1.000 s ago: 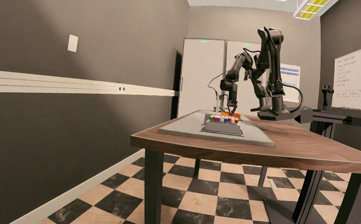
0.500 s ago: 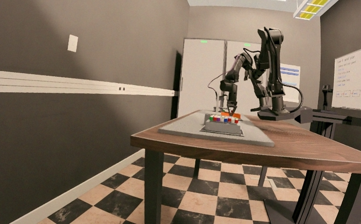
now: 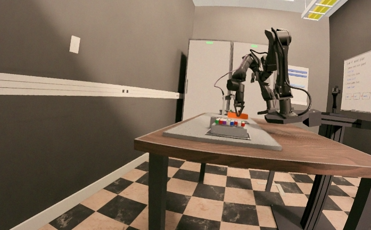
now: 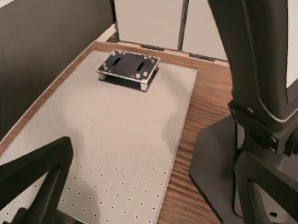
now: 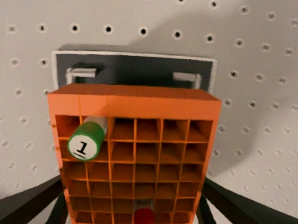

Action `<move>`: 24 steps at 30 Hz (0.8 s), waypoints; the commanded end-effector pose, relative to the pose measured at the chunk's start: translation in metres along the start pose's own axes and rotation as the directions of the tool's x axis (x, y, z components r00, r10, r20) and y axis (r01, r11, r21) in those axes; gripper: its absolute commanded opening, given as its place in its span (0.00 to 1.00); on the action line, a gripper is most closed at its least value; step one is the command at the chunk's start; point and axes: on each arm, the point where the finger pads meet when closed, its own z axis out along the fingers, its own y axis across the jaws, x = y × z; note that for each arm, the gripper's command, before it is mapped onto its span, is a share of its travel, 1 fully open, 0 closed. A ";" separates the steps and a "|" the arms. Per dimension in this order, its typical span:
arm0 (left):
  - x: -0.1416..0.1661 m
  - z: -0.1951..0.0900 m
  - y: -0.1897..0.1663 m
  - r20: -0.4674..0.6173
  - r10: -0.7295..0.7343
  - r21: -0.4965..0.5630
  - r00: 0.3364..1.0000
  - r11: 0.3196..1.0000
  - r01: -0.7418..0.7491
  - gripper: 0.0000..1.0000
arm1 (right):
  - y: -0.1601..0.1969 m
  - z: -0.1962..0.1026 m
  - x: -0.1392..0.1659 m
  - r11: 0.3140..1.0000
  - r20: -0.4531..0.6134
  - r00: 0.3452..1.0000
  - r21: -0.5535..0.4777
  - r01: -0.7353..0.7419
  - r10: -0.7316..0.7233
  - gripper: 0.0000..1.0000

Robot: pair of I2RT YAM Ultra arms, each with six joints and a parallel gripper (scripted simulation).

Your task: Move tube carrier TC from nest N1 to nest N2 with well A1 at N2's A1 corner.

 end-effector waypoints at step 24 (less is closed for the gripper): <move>-0.011 -0.004 -0.002 0.032 -0.002 0.009 0.999 1.000 0.002 1.00 | -0.068 -0.082 -0.016 0.995 0.032 0.995 -0.038 0.090 -0.089 0.84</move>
